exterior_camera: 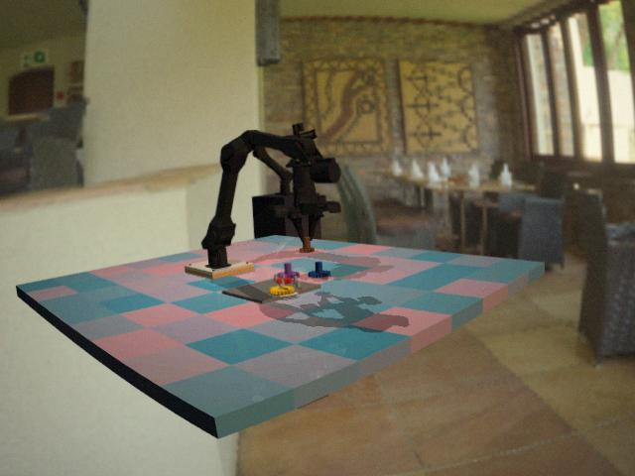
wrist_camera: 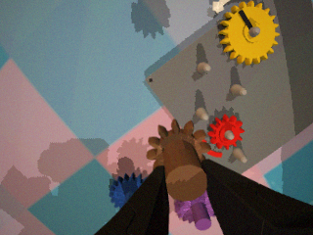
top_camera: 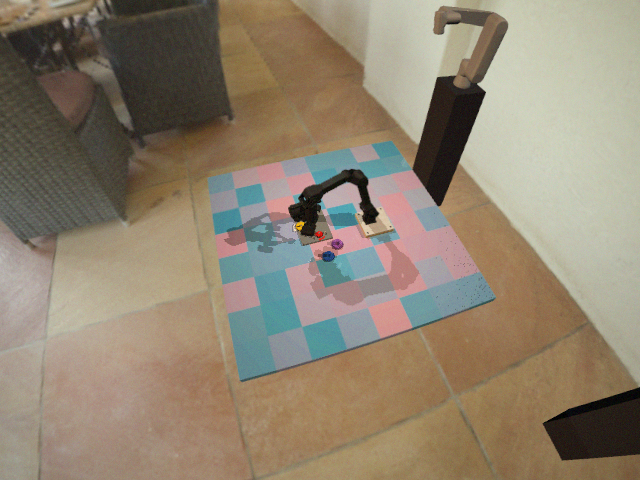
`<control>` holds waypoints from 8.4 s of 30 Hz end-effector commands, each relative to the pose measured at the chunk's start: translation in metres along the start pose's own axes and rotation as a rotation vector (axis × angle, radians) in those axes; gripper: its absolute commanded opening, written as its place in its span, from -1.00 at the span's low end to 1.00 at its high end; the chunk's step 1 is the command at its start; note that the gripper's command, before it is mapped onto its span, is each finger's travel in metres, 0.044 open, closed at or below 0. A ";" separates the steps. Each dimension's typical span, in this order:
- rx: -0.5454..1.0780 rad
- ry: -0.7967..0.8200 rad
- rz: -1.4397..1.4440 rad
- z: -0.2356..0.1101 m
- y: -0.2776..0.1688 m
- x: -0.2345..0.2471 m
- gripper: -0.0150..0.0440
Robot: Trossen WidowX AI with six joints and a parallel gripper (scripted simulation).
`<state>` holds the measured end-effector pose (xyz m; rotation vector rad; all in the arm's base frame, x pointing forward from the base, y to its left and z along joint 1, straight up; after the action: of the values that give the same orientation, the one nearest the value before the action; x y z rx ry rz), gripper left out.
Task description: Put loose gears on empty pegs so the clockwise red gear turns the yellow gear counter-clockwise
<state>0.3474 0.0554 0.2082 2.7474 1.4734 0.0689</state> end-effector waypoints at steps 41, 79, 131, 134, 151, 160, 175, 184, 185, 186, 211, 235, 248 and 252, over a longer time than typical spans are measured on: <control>0.005 -0.004 -0.002 0.034 0.003 -0.036 -0.49; 0.006 -0.004 -0.028 0.070 0.003 -0.036 -0.49; 0.005 -0.004 0.082 0.082 0.002 -0.036 -0.49; 0.005 -0.005 0.163 0.083 0.002 -0.037 -0.49; 0.005 -0.004 0.055 0.084 0.002 -0.036 -0.49; 0.006 -0.004 -0.192 0.084 0.002 -0.036 -0.49; 0.006 -0.004 -0.134 0.082 0.002 -0.036 -0.02; 0.005 -0.004 -0.023 0.044 0.003 -0.036 -0.02; 0.005 -0.004 -0.012 0.039 0.002 -0.036 -0.02; 0.005 -0.004 -0.005 0.036 0.002 -0.036 -0.02; 0.013 0.013 -0.984 0.066 -0.108 0.054 1.00; 0.013 0.013 -0.984 0.094 -0.109 0.054 1.00; 0.013 0.013 -0.984 0.094 -0.109 0.054 0.29; 0.013 0.013 -0.984 0.094 -0.109 0.054 -0.07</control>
<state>0.2916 0.1604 0.1131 1.7282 2.5916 0.0543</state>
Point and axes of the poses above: the point midway between the two fingers, 35 mm back from their tips, its own z axis out along the fingers, its own x axis across the jaws, y = z × x, the point moved 6 cm from there along -z, back along the fingers, and after that the axes turned 5 degrees about z, right-handed, at the moved point
